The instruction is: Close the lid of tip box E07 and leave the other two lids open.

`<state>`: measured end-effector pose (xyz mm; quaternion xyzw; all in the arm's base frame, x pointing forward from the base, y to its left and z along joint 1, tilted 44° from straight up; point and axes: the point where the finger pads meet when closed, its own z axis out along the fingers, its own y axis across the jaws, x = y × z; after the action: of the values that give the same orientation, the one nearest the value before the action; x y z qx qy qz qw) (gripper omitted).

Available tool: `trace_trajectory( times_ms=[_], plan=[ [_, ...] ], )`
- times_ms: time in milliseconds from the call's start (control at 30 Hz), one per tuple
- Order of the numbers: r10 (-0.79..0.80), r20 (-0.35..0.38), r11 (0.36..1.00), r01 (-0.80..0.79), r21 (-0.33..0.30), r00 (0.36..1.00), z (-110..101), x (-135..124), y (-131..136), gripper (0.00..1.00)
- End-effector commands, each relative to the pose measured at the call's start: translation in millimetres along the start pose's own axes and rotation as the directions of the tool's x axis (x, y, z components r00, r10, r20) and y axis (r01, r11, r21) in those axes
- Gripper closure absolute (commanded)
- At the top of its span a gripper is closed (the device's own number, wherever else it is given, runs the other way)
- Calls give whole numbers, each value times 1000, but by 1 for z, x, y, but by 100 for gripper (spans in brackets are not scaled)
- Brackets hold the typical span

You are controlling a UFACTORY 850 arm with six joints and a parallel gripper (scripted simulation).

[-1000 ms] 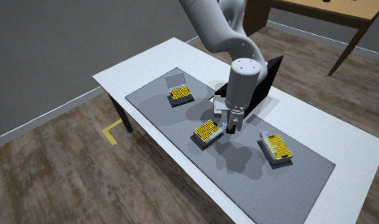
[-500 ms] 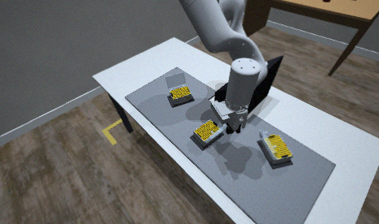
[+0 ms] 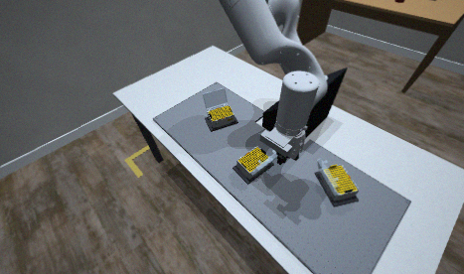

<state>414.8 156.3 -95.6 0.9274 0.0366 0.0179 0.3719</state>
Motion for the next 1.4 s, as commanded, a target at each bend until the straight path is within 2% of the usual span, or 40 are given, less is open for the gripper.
trace_trajectory(
  times_ms=[0,200,533,600,833,1100,1167,1367],
  plan=[
    [-164,17,986,164,1,986,-1,1,0,100],
    [-325,17,946,325,4,945,-1,1,0,100],
    [-617,14,787,617,9,787,-1,1,0,100],
    [-617,14,787,617,9,787,-1,1,0,100],
    [-782,12,623,782,12,623,-1,1,0,100],
    [-919,8,395,919,15,395,-1,1,0,100],
    [-919,8,395,919,15,395,-1,1,0,100],
    [-979,5,205,979,16,204,-1,1,0,100]
  ],
)
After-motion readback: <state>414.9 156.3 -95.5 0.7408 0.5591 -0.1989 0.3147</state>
